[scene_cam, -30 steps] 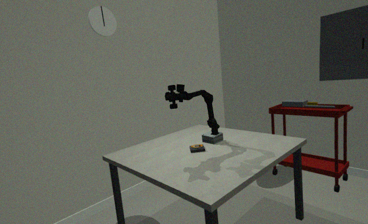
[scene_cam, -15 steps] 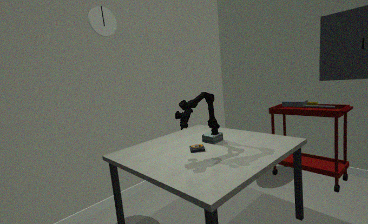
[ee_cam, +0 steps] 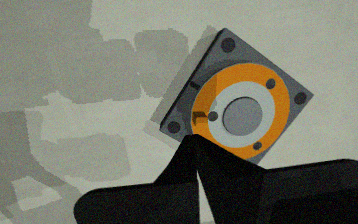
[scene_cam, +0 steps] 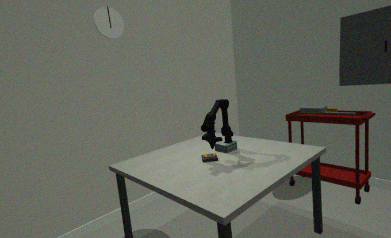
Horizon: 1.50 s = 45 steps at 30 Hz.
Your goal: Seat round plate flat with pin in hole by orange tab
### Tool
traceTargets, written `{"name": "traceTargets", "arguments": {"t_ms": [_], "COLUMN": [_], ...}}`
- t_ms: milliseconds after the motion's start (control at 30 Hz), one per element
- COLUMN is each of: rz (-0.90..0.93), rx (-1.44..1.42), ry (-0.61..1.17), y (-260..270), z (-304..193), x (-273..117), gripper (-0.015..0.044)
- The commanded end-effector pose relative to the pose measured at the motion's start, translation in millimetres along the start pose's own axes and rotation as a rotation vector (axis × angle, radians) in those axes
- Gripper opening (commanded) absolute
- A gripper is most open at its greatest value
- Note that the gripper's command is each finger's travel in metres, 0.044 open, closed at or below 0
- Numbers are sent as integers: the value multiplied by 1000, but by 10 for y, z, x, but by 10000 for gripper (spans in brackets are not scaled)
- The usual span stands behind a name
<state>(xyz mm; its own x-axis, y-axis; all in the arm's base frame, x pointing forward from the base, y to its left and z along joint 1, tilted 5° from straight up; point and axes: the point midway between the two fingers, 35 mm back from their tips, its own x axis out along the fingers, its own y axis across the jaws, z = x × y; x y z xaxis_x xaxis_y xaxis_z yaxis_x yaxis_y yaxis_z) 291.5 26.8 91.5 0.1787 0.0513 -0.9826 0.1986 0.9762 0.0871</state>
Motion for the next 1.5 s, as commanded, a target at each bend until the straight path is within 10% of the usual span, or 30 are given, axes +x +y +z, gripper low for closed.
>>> {"name": "traceTargets", "arguments": {"t_ms": [0,1467], "rz": [-39,-39], "rx": [-67,-67], "ry": [65,63], "y": [-56,-76], "z": [-198,5], "x": [38,529], "gripper": [0,0]}}
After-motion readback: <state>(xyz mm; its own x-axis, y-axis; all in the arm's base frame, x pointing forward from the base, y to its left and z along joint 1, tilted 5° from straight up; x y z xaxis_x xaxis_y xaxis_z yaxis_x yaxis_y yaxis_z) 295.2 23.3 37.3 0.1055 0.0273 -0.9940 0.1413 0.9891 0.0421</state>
